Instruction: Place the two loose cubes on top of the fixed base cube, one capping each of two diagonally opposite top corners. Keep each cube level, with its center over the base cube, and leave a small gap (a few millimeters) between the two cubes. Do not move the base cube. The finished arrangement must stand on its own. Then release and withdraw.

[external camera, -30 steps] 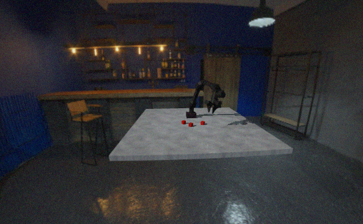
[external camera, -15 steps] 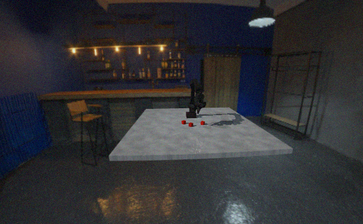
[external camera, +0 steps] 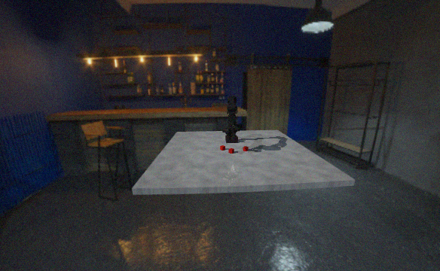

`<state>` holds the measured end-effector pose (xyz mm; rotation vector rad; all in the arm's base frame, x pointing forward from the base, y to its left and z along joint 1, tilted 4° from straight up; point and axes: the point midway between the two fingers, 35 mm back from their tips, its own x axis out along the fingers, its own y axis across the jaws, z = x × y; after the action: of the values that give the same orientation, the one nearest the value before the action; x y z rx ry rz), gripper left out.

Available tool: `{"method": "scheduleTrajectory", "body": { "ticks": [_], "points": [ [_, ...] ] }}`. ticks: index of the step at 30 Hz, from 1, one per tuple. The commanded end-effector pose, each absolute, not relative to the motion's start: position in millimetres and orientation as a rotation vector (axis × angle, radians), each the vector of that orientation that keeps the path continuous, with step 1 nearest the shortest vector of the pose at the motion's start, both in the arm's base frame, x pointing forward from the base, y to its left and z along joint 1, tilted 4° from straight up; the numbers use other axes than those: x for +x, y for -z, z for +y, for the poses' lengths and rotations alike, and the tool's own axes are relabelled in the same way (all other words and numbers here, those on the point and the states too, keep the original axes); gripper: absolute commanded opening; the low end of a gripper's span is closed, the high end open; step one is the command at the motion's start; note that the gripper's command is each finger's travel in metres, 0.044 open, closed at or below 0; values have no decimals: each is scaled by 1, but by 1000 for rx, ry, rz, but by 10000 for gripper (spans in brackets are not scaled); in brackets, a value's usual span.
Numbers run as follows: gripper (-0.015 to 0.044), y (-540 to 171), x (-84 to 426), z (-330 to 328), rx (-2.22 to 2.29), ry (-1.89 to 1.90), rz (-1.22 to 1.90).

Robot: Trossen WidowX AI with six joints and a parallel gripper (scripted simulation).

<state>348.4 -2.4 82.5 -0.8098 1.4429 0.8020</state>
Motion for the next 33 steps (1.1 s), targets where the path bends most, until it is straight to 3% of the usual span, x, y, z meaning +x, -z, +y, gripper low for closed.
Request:
{"method": "scheduleTrajectory", "body": {
  "ticks": [1,33],
  "points": [
    [265,-50,343,-4,-803,-820,1460],
    [265,10,339,-4,-803,-820,1461]
  ]
}}
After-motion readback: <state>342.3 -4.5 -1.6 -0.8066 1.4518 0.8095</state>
